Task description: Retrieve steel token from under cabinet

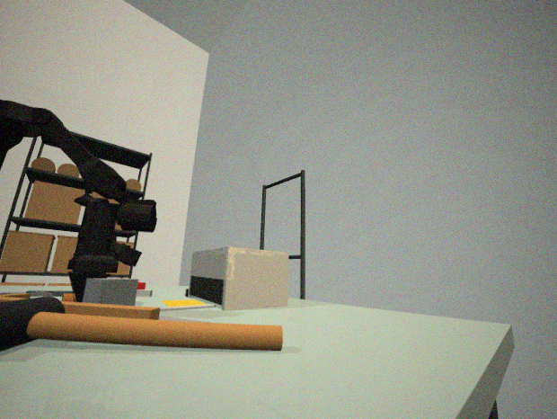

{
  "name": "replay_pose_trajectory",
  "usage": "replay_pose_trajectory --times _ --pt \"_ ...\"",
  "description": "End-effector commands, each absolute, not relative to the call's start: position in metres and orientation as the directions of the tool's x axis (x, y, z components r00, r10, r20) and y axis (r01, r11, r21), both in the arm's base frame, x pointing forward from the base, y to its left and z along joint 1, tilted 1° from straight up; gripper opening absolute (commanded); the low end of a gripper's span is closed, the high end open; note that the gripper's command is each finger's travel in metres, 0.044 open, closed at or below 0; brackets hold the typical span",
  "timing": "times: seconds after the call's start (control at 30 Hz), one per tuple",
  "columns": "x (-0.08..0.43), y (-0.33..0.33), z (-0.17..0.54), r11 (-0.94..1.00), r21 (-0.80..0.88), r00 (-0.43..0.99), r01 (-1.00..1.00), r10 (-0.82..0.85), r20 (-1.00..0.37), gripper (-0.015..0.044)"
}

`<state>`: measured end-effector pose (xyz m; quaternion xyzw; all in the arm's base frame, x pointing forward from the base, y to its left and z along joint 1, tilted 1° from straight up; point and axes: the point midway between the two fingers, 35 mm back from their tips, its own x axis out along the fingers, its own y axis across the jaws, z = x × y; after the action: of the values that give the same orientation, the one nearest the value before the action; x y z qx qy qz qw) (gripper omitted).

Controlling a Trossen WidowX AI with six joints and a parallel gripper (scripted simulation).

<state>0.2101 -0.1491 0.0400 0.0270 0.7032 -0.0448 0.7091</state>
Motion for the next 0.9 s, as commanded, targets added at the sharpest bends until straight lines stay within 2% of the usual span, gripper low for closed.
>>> replay_pose_trajectory --times 0.0,0.87 --pt "0.217 -0.15 0.041 0.994 -0.027 0.011 0.104 -0.028 -1.0 0.0" --pt "0.251 -0.155 0.041 0.994 -0.028 0.013 0.104 -0.029 -0.999 0.0"
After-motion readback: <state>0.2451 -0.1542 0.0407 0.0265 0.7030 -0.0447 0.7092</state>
